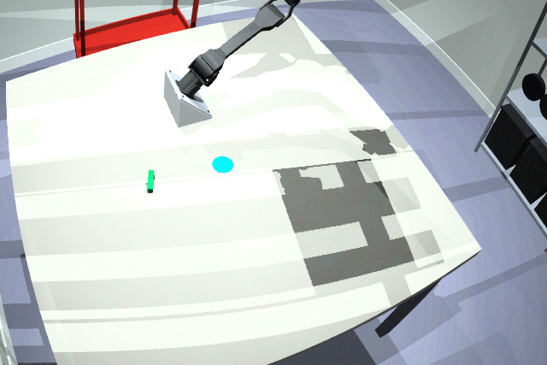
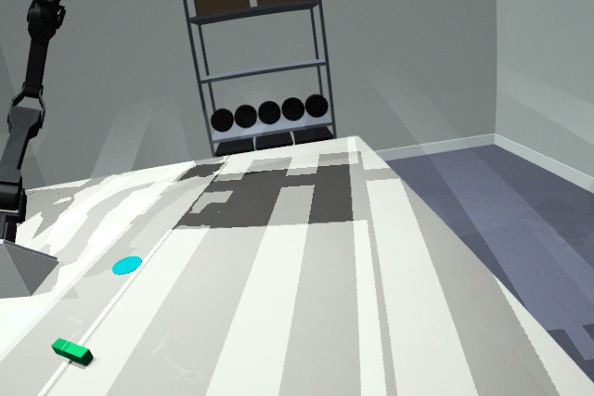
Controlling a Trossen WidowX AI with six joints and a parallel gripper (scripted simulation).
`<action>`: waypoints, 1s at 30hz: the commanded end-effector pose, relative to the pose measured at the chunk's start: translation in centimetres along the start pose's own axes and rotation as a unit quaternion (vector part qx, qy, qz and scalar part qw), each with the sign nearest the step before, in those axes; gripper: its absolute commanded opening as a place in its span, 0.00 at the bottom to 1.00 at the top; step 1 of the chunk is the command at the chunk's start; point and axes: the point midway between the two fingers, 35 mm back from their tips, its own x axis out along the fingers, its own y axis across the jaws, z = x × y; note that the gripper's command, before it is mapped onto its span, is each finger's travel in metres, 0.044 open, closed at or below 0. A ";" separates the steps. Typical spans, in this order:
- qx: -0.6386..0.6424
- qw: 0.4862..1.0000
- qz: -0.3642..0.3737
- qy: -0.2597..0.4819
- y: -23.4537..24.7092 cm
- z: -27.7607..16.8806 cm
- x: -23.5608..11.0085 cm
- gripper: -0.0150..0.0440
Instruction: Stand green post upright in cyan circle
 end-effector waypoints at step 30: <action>0.044 0.922 0.289 0.255 21.2 -22.1 2.8 0.65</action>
